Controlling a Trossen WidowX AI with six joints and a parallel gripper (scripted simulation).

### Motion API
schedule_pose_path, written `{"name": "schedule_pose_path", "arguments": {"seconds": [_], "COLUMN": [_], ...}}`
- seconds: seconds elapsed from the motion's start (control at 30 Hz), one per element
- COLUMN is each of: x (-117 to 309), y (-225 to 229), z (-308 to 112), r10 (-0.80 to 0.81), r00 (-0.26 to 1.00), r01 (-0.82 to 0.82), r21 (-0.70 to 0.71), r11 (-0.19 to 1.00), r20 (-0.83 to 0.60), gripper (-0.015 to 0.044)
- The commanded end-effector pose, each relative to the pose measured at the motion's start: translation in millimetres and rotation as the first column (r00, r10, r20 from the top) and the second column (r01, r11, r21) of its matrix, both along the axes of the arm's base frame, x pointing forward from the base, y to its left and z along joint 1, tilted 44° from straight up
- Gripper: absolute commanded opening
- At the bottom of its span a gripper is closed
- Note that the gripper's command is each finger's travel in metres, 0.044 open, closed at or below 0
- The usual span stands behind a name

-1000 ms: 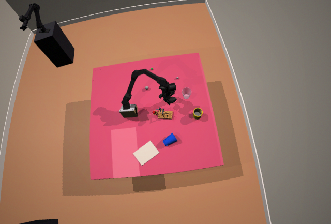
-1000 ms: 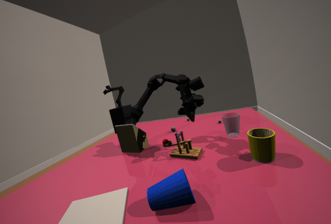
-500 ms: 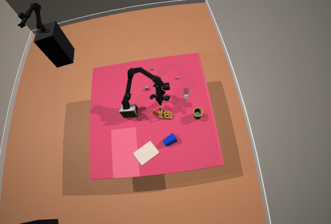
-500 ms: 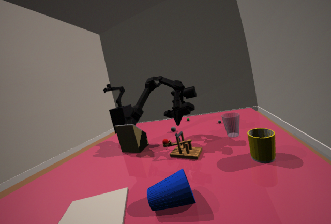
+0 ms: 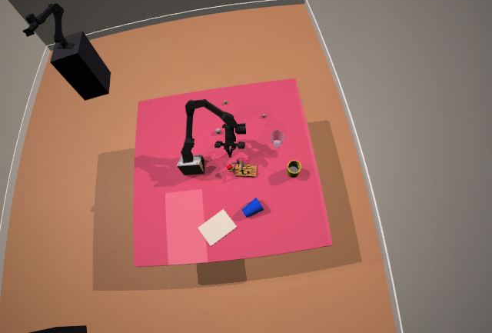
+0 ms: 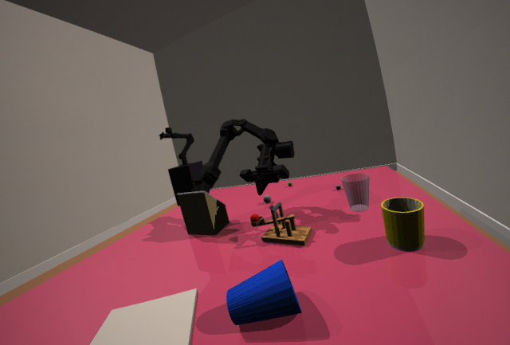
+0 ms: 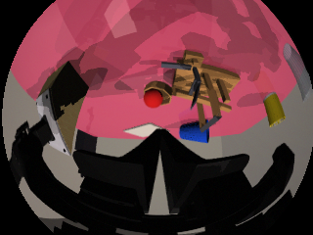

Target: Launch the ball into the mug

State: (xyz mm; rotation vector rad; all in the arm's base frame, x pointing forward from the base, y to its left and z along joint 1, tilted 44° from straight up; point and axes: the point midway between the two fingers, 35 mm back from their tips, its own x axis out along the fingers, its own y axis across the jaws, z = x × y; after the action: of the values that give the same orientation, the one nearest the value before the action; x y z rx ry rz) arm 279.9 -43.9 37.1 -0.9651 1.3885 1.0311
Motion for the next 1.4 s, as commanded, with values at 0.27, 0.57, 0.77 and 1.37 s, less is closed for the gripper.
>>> {"name": "schedule_pose_path", "arguments": {"seconds": [0.27,0.57,0.77,1.37], "x": [2.0,5.7,7.7,11.8], "y": [9.6,19.4,26.1,46.6], "z": [-10.6,-21.3,-28.4,-49.8], "r10": [0.014,0.014,0.014,0.014], "r00": [1.000,1.000,1.000,1.000], "r01": [-0.014,-0.014,-0.014,-0.014], "r21": [-0.006,-0.005,-0.005,-0.003], "r11": [1.000,1.000,1.000,1.000], "r20": [-0.005,-0.005,-0.005,-0.005], "gripper": [0.0000,0.0000,0.0000,0.0000]}}
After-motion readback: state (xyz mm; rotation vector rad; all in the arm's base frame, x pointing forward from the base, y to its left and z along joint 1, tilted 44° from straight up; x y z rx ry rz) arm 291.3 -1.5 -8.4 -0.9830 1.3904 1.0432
